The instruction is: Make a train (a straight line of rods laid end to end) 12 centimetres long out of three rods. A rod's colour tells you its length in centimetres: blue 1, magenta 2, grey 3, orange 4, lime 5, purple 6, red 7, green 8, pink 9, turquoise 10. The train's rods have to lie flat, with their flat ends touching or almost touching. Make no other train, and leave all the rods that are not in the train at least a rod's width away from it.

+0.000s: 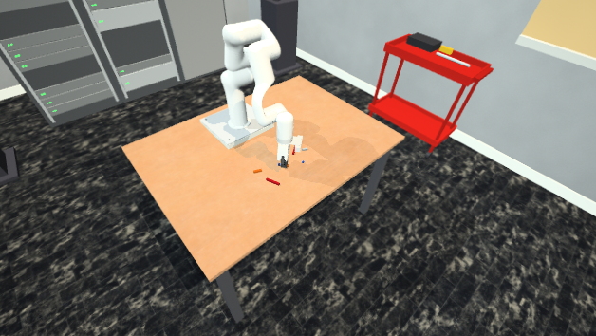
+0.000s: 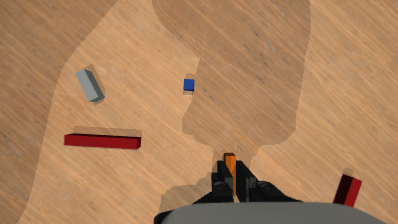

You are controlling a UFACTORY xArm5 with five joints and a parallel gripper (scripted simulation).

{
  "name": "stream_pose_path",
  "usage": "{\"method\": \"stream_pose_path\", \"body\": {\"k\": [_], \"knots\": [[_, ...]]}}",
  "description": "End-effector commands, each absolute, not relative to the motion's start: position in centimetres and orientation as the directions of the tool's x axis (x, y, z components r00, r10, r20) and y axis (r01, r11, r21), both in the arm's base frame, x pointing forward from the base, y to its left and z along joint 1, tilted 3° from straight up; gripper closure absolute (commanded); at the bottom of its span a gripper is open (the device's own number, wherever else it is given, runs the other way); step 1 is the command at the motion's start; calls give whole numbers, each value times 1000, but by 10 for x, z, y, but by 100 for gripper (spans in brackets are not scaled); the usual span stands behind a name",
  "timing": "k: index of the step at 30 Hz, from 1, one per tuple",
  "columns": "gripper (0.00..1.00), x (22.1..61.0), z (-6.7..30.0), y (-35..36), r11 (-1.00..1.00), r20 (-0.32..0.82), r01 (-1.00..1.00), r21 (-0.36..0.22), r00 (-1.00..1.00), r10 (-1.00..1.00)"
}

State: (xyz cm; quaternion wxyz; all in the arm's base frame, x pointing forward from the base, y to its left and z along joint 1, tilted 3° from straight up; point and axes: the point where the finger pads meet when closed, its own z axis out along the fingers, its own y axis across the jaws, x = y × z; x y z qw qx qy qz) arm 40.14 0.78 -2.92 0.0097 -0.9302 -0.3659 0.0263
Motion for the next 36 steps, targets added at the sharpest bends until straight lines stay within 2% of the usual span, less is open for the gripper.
{"method": "stream_pose_path", "body": {"k": [1,28,32,36], "knots": [[96,403,-28,8,-732,-39,680,-35,731,681],[96,403,-28,8,-732,-39,680,-35,731,681],[96,403,-18,7,-732,-39,680,-35,731,681],[96,405,6,7,-732,-39,680,-35,731,681]]}}
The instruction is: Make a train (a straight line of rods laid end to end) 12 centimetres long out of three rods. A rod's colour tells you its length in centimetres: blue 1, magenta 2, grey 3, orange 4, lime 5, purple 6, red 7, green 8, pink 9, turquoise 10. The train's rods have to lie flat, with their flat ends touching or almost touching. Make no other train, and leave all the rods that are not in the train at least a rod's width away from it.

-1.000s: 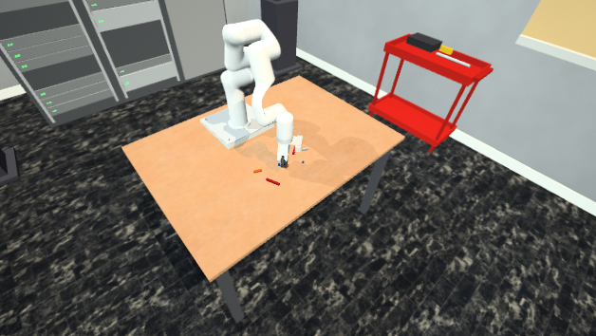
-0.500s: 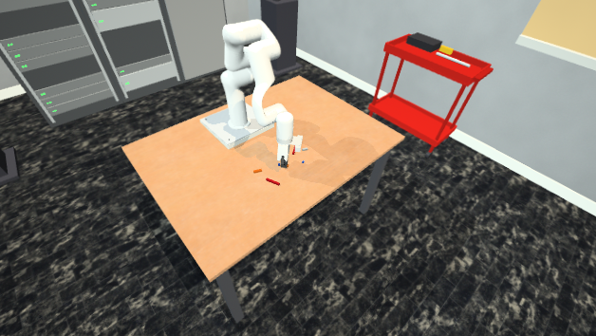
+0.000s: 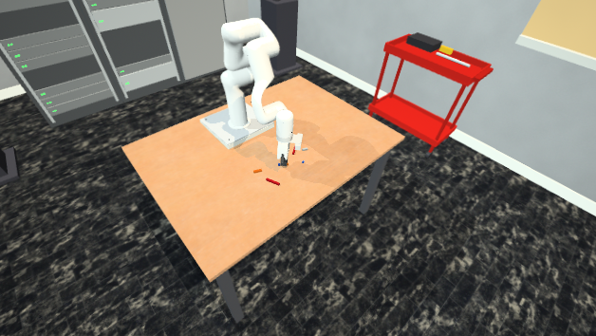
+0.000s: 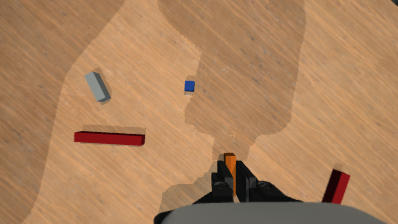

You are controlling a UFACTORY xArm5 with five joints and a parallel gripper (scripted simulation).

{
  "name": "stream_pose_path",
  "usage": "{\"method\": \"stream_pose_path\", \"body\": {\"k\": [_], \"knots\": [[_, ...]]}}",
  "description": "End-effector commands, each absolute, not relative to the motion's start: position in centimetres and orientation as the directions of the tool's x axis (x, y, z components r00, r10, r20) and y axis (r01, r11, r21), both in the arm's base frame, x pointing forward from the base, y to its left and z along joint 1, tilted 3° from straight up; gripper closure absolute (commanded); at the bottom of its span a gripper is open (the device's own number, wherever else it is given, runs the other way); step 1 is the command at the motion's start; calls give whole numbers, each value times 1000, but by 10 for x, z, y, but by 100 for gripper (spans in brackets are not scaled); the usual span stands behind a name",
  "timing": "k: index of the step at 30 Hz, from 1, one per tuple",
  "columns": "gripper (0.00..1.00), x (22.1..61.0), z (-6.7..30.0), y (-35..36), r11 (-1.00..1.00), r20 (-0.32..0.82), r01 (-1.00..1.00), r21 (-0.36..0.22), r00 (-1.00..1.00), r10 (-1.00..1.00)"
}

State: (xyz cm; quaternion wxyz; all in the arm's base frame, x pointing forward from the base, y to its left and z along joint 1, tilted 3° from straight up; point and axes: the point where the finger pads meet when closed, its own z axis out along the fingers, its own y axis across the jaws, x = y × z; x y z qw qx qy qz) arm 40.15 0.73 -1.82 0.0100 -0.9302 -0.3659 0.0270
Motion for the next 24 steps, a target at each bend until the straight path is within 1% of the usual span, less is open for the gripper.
{"method": "stream_pose_path", "body": {"k": [1,3,5,9,12,24], "knots": [[96,405,14,7,-732,-39,680,-35,731,681],[96,406,30,7,-732,-39,680,-35,731,681],[96,406,30,7,-732,-39,680,-35,731,681],[96,407,56,7,-732,-39,680,-35,731,681],[96,408,67,7,-732,-39,680,-35,731,681],[96,408,71,7,-732,-39,680,-35,731,681]]}}
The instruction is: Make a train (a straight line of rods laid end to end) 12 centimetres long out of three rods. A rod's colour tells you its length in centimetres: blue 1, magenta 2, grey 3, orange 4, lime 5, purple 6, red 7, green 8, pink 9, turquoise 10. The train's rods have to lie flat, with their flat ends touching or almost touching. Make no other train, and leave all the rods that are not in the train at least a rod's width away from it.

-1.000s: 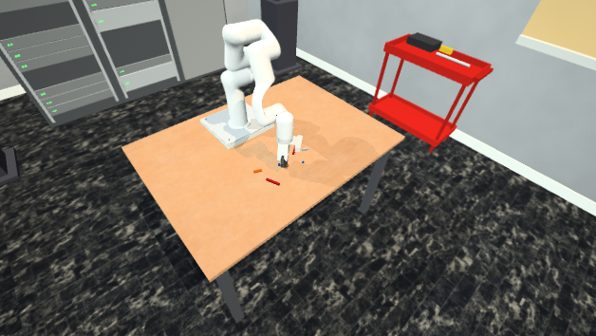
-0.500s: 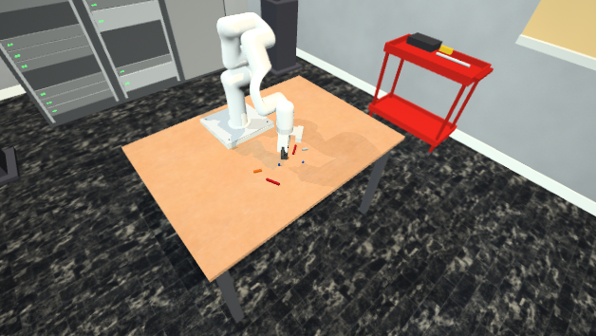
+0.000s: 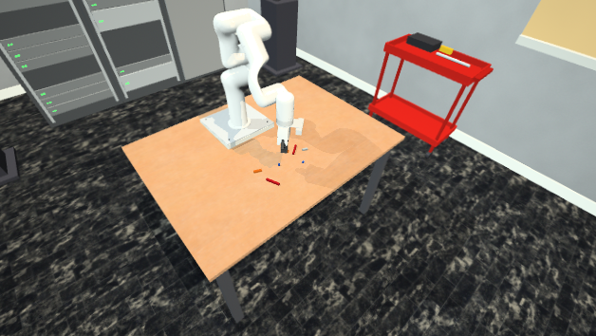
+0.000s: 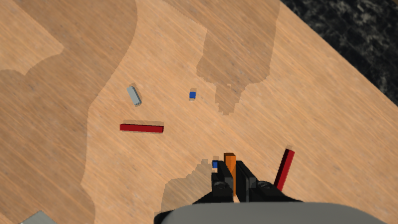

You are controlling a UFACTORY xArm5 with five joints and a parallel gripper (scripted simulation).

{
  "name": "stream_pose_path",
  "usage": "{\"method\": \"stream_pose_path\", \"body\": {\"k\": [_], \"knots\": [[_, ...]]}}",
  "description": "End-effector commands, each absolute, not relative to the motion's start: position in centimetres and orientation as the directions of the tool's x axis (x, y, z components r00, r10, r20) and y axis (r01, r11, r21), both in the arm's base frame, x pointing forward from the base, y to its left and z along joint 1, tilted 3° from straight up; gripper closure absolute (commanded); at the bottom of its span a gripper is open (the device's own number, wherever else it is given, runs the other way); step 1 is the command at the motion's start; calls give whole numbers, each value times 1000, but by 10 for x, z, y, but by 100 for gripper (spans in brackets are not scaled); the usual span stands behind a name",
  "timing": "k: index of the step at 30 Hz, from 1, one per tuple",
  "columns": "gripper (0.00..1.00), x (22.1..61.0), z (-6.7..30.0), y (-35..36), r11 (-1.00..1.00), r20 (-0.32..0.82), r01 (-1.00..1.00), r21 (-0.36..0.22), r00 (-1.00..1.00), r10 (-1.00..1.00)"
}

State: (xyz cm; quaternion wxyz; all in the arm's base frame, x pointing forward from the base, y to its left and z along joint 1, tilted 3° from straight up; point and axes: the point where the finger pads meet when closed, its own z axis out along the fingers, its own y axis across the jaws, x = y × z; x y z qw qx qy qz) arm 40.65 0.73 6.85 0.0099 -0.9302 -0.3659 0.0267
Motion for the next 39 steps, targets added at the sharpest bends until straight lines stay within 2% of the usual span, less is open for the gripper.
{"method": "stream_pose_path", "body": {"k": [1,25,32,39], "knots": [[96,408,71,7,-732,-39,680,-35,731,681],[96,408,69,7,-732,-39,680,-35,731,681],[96,407,59,7,-732,-39,680,-35,731,681],[96,405,33,8,-732,-39,680,-35,731,681]]}}
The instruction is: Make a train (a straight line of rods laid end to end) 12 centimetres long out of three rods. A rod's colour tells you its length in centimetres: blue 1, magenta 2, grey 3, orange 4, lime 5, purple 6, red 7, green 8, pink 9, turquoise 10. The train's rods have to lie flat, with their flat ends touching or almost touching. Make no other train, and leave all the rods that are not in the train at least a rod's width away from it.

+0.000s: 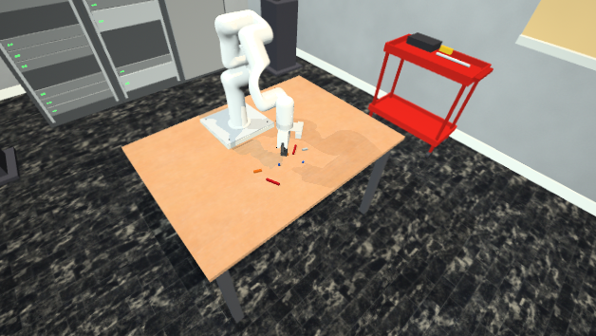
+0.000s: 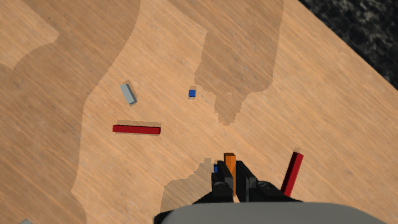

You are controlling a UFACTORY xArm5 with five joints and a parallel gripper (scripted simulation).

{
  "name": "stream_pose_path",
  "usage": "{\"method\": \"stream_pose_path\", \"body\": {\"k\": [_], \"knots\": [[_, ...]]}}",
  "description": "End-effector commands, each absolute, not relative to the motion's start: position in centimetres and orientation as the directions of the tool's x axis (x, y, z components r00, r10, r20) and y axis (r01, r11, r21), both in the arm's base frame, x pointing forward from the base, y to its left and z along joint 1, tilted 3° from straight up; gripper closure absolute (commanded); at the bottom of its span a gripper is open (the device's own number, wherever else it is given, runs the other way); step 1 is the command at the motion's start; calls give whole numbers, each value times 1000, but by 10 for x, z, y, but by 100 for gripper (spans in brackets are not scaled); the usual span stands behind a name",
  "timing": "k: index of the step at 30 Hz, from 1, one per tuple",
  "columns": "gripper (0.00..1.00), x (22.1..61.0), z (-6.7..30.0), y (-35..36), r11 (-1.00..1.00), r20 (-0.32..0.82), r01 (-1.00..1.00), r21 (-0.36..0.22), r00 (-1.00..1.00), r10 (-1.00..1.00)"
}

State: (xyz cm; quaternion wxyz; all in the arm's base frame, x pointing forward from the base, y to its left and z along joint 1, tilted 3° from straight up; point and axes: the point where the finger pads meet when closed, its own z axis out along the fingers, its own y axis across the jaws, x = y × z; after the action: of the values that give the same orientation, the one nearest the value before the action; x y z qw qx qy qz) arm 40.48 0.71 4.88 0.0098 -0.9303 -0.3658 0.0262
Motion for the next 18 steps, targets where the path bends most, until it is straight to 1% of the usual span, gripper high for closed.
{"method": "stream_pose_path", "body": {"k": [1,8,18], "knots": [[96,405,28,8,-732,-39,680,-35,731,681],[96,403,0,8,-732,-39,680,-35,731,681],[96,402,-15,9,-732,-39,680,-35,731,681]]}}
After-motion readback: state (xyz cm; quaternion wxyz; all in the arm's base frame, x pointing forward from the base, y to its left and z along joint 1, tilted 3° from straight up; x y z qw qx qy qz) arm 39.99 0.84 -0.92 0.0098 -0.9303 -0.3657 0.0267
